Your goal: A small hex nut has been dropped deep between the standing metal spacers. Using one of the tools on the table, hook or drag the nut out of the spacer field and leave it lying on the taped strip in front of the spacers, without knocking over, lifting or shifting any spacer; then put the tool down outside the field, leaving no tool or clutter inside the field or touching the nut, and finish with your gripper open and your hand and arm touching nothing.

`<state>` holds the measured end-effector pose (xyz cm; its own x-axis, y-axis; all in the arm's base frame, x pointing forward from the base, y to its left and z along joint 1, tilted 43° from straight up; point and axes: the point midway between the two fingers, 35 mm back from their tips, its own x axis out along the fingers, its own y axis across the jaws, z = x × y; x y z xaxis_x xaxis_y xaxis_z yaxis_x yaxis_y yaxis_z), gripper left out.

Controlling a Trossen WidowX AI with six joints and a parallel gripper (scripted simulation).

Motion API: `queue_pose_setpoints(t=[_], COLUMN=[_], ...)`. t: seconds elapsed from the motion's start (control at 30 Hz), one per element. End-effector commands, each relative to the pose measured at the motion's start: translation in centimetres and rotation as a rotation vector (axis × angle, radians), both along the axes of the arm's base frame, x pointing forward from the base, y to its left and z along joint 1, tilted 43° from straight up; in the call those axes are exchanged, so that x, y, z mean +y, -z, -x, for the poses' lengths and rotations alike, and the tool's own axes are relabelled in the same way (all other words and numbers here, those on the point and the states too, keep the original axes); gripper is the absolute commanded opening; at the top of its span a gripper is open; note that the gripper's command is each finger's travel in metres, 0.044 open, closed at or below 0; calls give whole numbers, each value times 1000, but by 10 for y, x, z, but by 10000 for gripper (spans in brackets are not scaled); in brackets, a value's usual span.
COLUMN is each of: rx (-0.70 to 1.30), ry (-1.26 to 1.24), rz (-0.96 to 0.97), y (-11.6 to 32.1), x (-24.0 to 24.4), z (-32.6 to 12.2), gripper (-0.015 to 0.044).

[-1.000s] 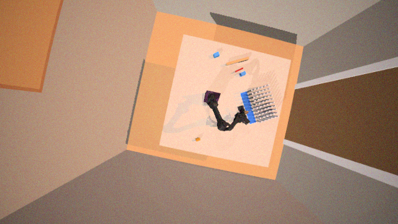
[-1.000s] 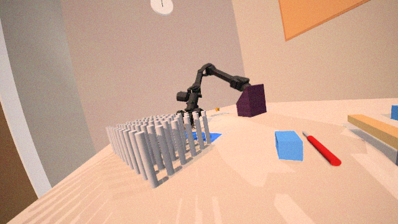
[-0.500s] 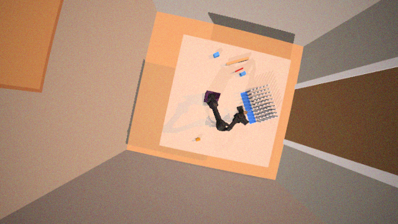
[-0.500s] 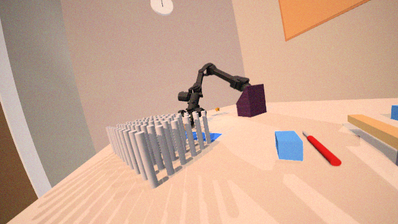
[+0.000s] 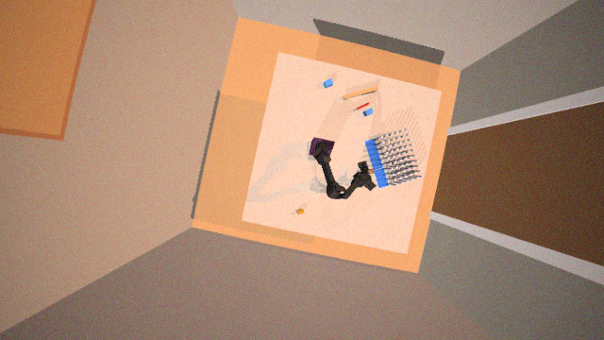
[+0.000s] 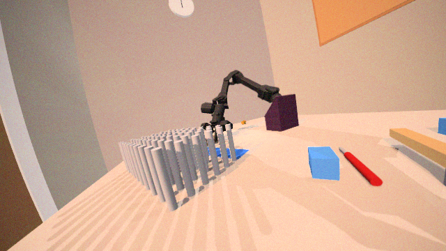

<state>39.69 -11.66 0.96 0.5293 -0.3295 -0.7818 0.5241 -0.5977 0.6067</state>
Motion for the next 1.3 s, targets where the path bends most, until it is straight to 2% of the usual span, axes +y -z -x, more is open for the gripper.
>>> queue_pose_setpoints(t=[0.0,1.27], rx=[0,2], ry=[-7,-7], rz=[-1,0], y=[-1,-10], x=[-1,-13], z=[3,28], gripper=[0,0])
